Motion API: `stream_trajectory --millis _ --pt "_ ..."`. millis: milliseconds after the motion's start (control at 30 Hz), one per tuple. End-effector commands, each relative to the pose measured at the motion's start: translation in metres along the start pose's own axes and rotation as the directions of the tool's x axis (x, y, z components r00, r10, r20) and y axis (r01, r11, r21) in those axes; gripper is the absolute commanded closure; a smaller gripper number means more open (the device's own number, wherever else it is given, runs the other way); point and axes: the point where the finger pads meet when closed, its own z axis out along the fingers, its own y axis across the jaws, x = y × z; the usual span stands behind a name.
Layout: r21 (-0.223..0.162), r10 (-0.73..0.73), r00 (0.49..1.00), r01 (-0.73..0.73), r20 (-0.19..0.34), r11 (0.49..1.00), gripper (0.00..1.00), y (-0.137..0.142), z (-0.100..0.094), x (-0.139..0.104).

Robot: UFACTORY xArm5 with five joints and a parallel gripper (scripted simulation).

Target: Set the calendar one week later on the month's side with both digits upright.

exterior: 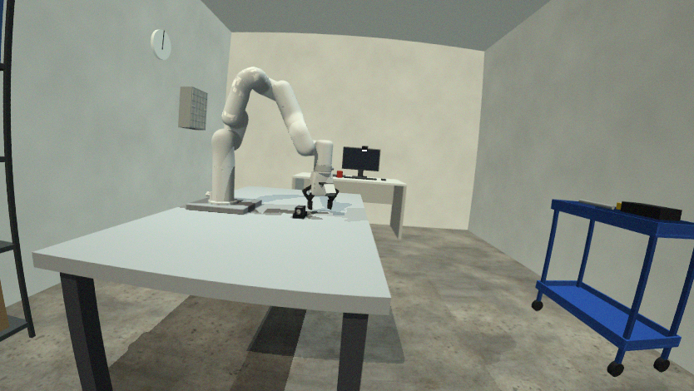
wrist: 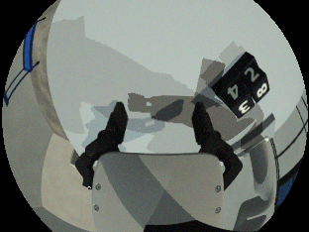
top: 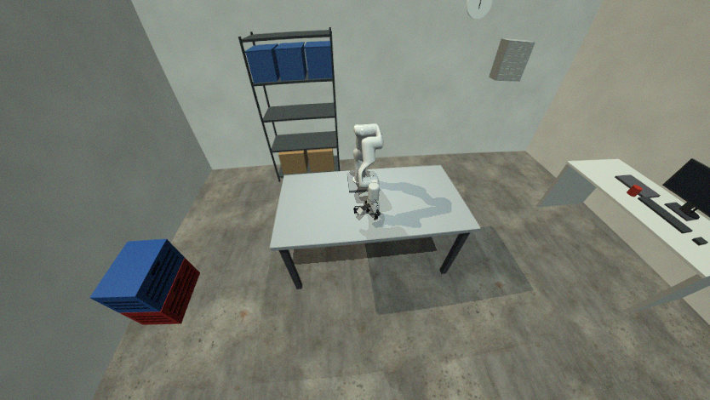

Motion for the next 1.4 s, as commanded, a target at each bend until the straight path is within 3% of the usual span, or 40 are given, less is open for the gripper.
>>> stream_trajectory --millis 0,1067,1367 --pt "0.003 0.0 1.0 0.0 -0.001 1.0 0.0 -0.001 -0.001 0.001" --pt "0.003 0.0 1.0 0.0 -0.001 1.0 0.0 -0.001 -0.001 0.001" --pt "0.003 0.0 1.0 0.0 -0.002 1.0 0.0 -0.001 -0.017 0.0"
